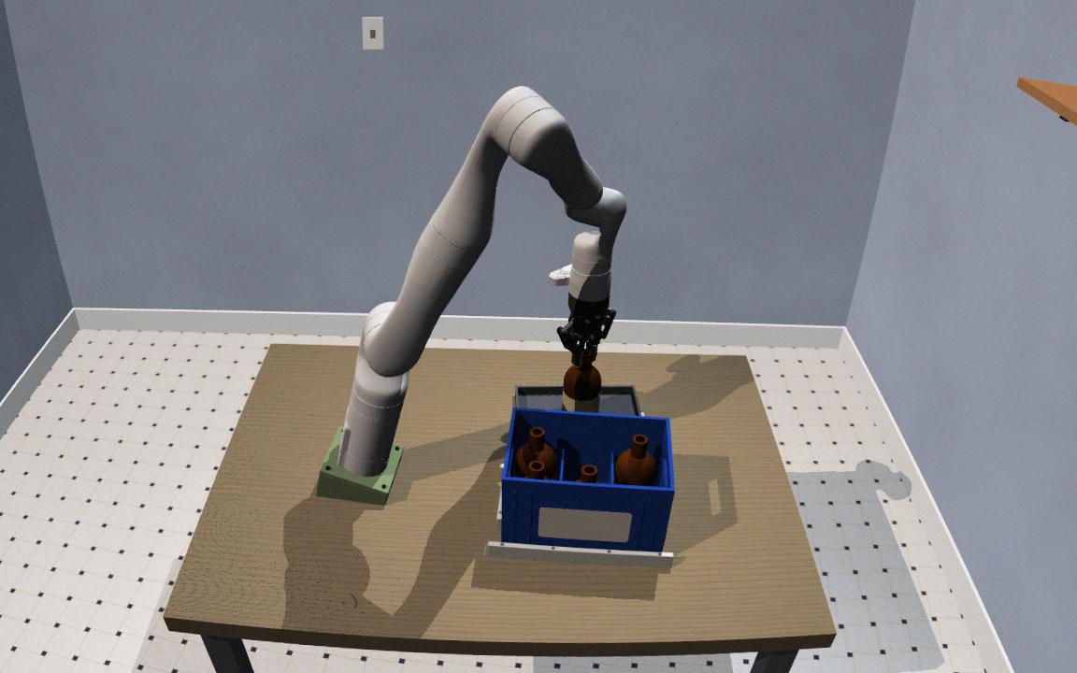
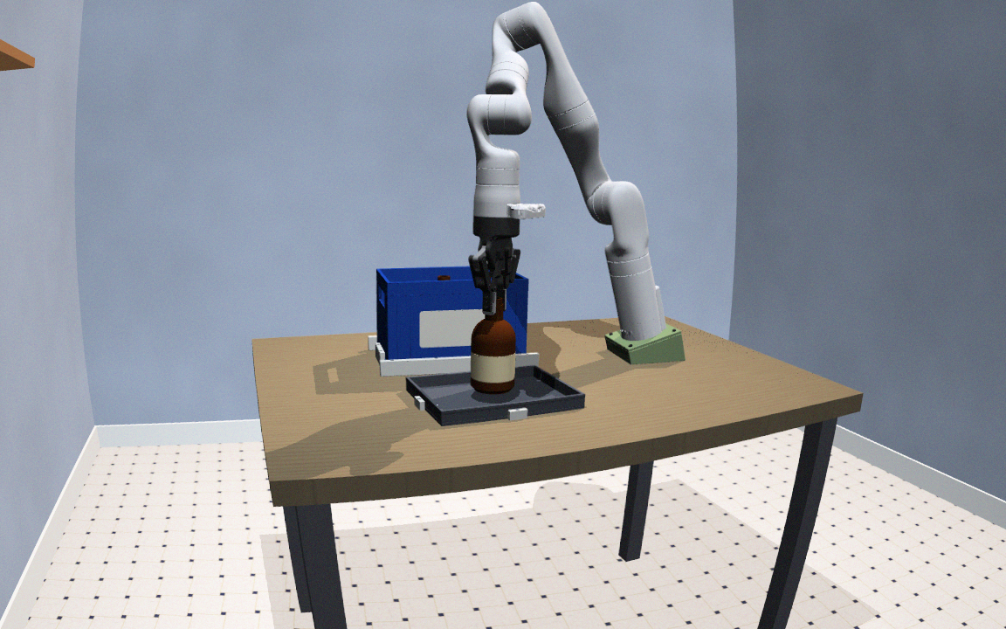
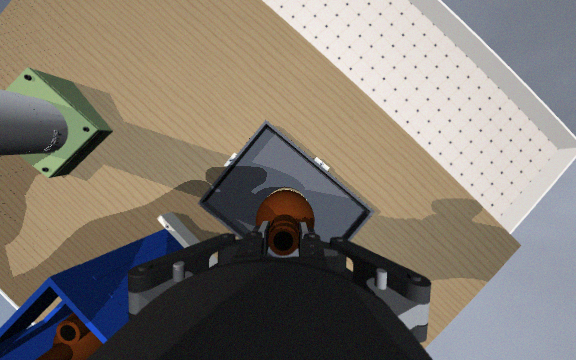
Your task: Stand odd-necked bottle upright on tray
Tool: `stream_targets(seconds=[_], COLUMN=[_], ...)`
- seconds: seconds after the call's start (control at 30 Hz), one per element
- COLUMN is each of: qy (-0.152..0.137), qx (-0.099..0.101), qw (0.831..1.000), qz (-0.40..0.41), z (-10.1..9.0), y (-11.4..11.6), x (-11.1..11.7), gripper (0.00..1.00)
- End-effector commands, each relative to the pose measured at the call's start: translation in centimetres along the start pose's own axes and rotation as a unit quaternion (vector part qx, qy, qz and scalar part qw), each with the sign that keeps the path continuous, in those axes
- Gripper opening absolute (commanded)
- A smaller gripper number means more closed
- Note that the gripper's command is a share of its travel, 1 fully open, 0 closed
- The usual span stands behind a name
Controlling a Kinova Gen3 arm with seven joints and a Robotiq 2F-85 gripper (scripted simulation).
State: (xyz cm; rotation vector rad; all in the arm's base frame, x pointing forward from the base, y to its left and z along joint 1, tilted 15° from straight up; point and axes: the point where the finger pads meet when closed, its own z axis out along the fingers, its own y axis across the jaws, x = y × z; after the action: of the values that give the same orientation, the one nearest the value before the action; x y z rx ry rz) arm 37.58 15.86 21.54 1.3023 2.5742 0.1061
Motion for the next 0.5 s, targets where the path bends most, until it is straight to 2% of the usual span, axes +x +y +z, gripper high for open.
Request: stream_targets(seconds=[0.0,0.47], qy=[0.0,0.0], qx=[0.0,0.0], qw=[1.0,1.0], qz=[0.0,0.0], z=[0.07,0.7], y=[0.0,0.01], x=[0.04,0.04], gripper=[0.0,0.0])
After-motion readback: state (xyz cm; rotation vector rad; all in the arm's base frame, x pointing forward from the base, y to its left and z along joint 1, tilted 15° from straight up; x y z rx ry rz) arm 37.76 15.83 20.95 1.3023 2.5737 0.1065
